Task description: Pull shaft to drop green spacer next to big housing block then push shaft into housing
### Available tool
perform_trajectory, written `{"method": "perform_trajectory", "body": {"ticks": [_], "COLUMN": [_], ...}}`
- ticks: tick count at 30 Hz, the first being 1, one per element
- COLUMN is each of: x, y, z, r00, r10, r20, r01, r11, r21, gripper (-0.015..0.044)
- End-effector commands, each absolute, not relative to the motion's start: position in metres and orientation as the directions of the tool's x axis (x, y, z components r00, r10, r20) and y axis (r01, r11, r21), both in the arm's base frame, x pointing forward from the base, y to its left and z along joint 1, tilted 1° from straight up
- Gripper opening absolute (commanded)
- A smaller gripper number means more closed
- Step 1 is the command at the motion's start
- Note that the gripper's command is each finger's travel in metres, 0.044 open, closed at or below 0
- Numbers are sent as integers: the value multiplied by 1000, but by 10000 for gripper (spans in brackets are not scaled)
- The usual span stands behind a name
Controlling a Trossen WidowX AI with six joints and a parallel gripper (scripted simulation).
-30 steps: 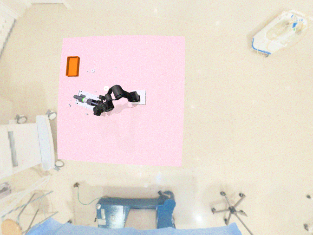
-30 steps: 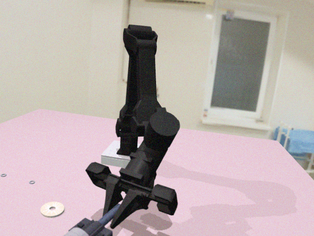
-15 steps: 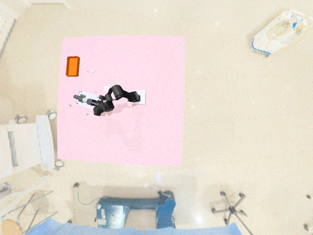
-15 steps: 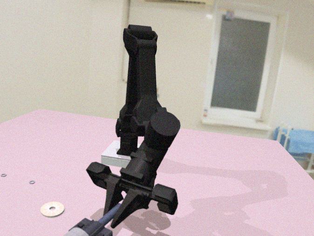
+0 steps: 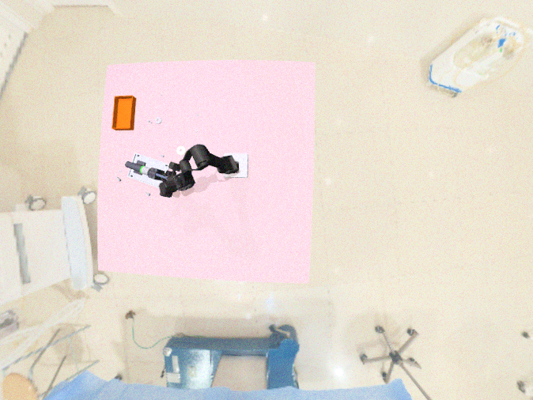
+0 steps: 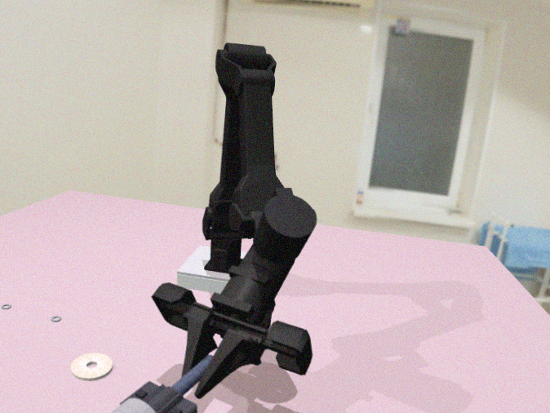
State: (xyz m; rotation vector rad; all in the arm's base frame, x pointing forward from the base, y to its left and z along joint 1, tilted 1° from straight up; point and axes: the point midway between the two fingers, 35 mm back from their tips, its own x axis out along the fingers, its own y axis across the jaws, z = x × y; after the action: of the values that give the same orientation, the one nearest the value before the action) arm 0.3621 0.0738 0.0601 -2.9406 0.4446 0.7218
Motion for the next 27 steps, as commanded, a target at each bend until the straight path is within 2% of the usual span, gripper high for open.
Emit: {"method": "perform_trajectory", "body": {"ticks": [1,27], "x": [361,360], "y": [74,75], "z": [59,60], "r00": [846,847], "r10": [-260,-260], "r20": [-466,-464], "r01": [-300,-298], "r11": [-954,-955], "r21": [-13,-10], "gripper": [0,0]}}
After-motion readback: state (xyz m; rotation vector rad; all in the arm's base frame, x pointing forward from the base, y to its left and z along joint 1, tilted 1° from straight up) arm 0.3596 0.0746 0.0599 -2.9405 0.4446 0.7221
